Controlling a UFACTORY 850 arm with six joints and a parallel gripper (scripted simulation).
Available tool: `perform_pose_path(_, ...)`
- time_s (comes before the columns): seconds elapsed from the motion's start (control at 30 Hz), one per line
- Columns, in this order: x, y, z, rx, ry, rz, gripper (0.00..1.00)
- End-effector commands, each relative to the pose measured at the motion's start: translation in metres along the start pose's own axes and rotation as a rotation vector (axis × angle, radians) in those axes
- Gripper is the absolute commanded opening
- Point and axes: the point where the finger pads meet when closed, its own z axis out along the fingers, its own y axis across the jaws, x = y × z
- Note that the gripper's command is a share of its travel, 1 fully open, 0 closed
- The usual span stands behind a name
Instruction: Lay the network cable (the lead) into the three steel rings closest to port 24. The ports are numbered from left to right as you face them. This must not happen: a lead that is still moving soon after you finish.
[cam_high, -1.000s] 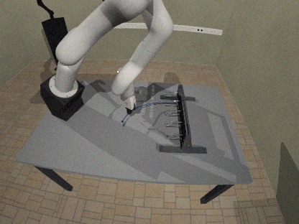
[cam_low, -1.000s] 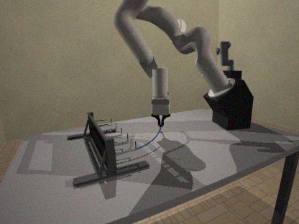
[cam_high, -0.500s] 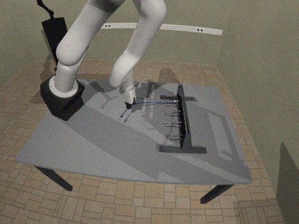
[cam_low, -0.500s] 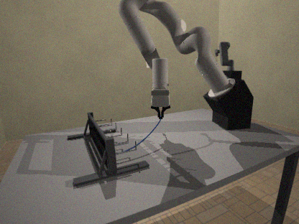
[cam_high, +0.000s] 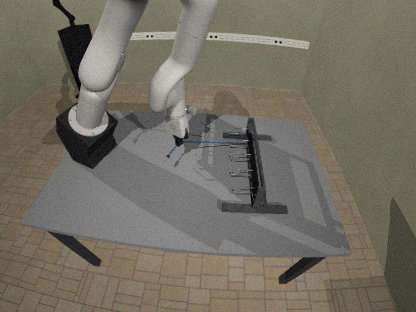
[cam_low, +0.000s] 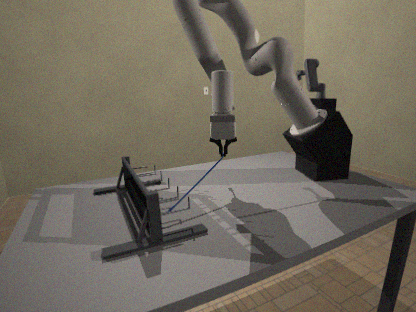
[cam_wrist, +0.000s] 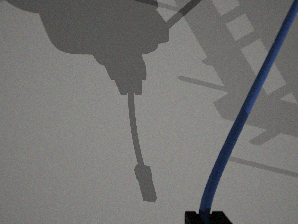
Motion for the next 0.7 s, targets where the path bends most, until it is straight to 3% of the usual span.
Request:
perform_pose_path(0.0,-0.0005,-0.0007,-0.0045,0.002,-0.004,-0.001,0.00)
perform_pose_path(0.67,-0.0006,0.0009,-0.0098,0.001,-0.007,-0.003,0.00)
